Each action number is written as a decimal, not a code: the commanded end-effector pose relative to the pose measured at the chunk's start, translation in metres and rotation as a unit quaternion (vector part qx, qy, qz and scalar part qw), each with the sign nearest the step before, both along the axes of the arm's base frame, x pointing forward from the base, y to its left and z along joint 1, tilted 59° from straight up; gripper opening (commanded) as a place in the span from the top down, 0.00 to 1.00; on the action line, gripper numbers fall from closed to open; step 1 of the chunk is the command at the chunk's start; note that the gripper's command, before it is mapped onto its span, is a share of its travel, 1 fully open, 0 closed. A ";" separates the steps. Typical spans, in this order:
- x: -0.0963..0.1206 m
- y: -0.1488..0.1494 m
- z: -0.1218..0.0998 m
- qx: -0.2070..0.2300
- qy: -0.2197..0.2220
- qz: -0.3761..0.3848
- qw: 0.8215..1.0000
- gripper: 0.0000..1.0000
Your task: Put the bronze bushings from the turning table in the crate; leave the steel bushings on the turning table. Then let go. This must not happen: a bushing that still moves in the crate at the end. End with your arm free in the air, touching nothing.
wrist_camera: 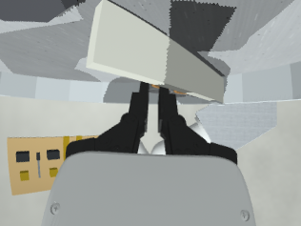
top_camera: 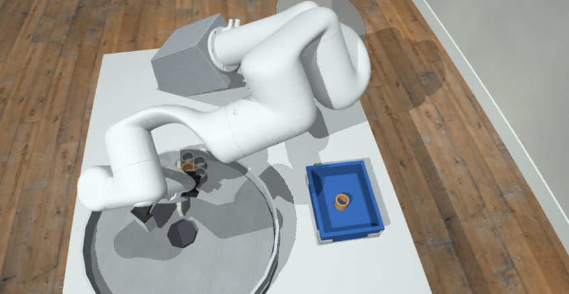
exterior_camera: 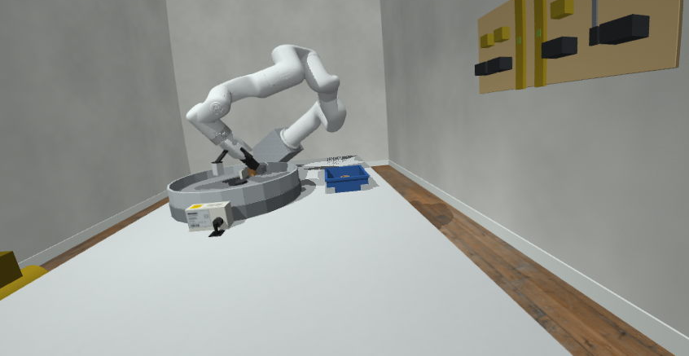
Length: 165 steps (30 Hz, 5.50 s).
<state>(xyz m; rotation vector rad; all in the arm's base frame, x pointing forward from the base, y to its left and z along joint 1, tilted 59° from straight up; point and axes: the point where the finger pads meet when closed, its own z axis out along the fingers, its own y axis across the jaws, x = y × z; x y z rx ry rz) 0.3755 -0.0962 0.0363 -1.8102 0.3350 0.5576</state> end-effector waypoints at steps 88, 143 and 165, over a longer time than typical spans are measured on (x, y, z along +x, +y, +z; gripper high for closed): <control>-0.025 -0.051 0.033 -0.002 0.000 -0.002 1.000 1.00; -0.059 0.116 0.251 -0.002 0.000 -0.002 1.000 1.00; -0.070 0.166 0.317 -0.002 0.000 -0.002 1.000 1.00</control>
